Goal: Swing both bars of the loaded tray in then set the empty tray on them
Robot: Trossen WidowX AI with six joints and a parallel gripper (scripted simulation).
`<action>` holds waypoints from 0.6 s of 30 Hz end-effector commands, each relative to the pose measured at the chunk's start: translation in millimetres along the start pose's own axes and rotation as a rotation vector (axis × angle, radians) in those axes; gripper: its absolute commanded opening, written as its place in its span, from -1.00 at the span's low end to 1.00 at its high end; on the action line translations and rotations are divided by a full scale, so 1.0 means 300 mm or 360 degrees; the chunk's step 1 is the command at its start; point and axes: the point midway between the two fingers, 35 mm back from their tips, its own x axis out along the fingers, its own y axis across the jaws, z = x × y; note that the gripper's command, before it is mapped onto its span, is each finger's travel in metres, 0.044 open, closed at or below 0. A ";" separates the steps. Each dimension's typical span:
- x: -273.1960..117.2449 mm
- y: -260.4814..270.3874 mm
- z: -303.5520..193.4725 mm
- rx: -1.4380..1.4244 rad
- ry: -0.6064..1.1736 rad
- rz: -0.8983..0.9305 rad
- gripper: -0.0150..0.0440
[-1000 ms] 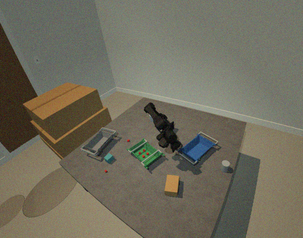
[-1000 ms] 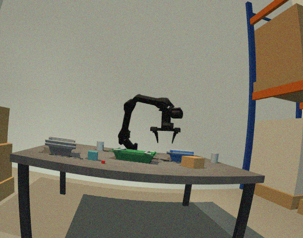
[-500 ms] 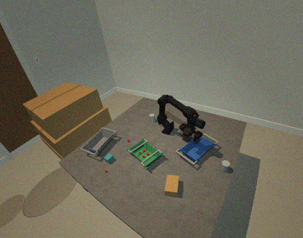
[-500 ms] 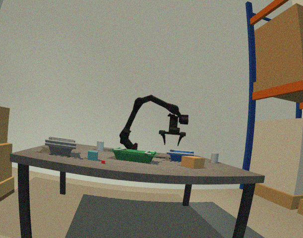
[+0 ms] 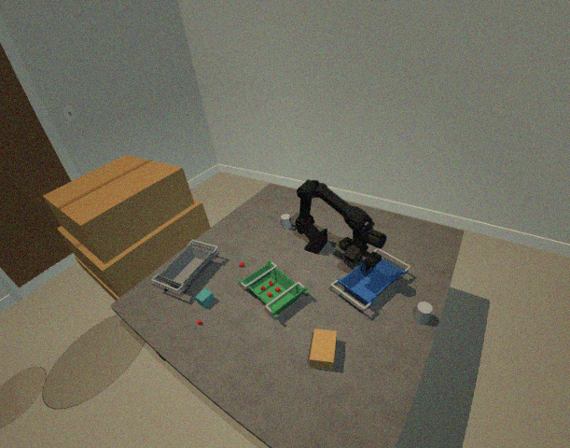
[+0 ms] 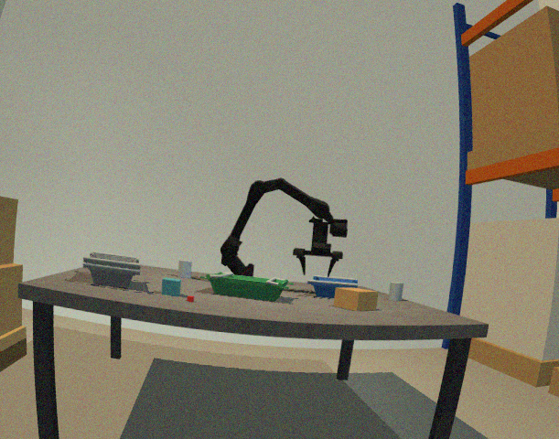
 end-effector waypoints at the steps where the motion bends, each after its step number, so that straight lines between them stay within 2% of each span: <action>1: 0.072 -0.006 0.001 -0.0008 -0.0007 -0.0017 1.00; 9: 0.188 -0.016 0.001 -0.0008 -0.0008 -0.0018 1.00; 17: 0.198 -0.018 0.001 -0.0007 -0.0008 -0.0018 1.00; 18: 0.198 -0.018 0.001 -0.0007 -0.0008 -0.0018 0.95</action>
